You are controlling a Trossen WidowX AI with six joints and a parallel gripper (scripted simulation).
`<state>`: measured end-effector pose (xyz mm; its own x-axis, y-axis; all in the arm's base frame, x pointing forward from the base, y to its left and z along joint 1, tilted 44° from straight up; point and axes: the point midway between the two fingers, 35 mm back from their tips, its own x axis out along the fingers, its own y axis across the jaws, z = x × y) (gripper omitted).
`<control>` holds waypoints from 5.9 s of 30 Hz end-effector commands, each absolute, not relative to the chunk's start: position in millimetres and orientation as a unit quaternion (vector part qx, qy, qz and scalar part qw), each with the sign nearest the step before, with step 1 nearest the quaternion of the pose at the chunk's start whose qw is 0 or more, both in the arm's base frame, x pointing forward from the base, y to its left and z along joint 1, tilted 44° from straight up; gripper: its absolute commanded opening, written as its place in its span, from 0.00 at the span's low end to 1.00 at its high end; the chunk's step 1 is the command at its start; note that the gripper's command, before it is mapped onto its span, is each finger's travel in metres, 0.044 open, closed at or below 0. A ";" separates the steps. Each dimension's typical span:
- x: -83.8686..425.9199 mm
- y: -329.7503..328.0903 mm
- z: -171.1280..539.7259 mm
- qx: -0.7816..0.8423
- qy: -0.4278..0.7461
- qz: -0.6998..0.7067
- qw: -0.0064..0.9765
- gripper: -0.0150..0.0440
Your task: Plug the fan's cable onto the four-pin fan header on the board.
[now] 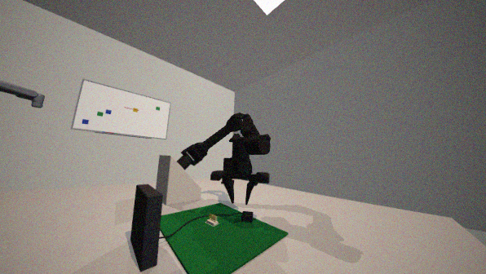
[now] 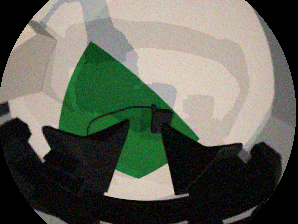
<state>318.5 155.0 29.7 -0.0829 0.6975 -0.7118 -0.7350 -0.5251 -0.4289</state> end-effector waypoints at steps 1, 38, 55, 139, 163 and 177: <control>321.3 145.7 40.8 -0.473 0.019 0.737 0.483 0.60; 321.1 137.3 48.8 -0.468 0.021 0.740 0.482 0.60; 321.1 137.3 48.8 -0.468 0.021 0.740 0.482 1.00; 330.8 200.1 20.7 -0.567 0.055 0.678 0.465 0.38; 336.8 167.2 52.3 -0.567 0.058 0.677 0.465 0.25; 338.7 149.4 68.2 -0.545 0.087 0.676 0.488 0.25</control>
